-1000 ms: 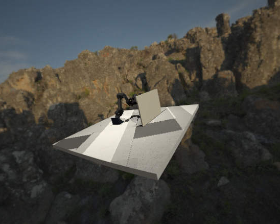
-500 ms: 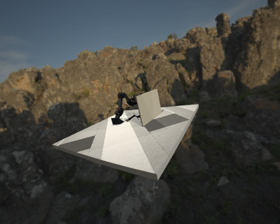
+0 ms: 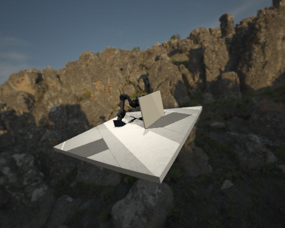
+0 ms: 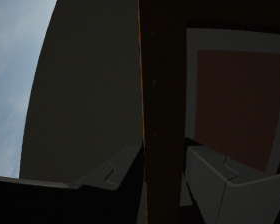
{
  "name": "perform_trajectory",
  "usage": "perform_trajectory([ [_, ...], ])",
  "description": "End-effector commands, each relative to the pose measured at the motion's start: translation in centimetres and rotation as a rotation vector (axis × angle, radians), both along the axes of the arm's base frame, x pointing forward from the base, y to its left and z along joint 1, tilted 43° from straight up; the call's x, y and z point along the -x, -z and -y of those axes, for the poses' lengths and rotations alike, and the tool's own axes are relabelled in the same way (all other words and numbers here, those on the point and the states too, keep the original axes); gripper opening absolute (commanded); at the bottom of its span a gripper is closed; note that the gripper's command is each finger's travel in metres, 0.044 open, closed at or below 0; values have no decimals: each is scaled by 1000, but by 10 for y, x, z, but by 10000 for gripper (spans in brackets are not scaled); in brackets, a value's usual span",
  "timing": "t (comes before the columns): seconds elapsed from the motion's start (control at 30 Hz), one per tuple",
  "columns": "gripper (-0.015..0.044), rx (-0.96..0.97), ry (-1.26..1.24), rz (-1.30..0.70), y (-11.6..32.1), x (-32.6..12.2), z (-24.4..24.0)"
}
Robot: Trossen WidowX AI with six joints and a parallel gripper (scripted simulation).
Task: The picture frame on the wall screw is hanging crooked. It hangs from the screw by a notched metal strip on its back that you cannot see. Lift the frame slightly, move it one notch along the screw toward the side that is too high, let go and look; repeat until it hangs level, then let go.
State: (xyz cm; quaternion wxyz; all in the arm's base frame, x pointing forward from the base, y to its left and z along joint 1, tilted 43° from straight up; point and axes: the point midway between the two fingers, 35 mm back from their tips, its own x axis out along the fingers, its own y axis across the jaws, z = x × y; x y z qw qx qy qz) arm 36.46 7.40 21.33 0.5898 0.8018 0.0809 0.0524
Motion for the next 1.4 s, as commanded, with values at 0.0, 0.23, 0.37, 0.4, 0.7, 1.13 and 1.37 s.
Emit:
perform_trajectory([
  [0.0,69,-3,-1,2,-1,0,0],
  [0.23,0,-3,-1,2,-1,0,0],
  [0.37,0,-3,-1,2,-1,0,0],
  [0.4,0,-3,-1,2,-1,0,0],
  [0.7,0,-3,-1,2,-3,0,1],
  [1.13,0,-2,-1,2,-7,-1,2],
  [1.37,0,-2,-1,2,-9,-1,3],
])
